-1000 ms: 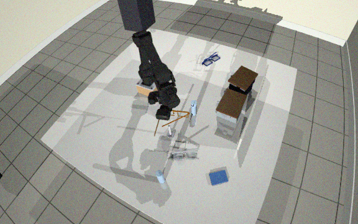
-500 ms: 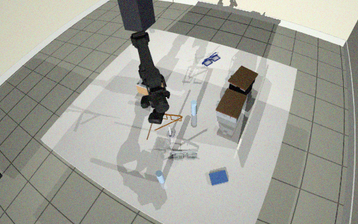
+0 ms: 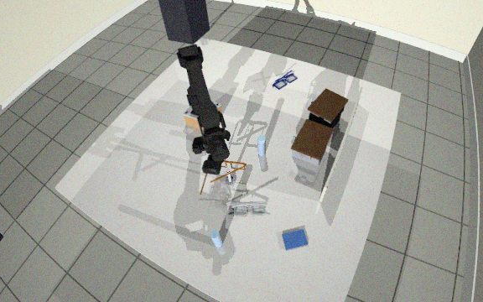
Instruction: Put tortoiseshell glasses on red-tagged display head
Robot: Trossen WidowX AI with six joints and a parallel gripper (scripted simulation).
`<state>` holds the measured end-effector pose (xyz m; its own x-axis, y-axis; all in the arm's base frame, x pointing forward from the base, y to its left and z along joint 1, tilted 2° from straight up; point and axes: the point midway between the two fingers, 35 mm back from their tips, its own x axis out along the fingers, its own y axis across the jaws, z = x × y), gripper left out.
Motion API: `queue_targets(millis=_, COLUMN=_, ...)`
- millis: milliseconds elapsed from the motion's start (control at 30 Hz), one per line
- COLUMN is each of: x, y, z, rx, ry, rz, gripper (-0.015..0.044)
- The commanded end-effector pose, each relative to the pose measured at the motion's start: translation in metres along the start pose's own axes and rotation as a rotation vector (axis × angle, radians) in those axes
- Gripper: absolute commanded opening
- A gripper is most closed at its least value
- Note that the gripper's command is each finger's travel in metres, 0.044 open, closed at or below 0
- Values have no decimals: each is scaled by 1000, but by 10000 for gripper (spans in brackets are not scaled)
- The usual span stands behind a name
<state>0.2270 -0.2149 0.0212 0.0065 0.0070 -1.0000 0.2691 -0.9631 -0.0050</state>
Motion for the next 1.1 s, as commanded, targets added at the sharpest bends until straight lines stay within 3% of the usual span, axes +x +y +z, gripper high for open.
queue_targets(millis=0, x=1, y=-2, z=3, rx=-4, ry=-4, rz=3, gripper=0)
queue_targets(millis=1067, x=1, y=-17, z=15, rx=-4, ry=-5, rz=1, gripper=0)
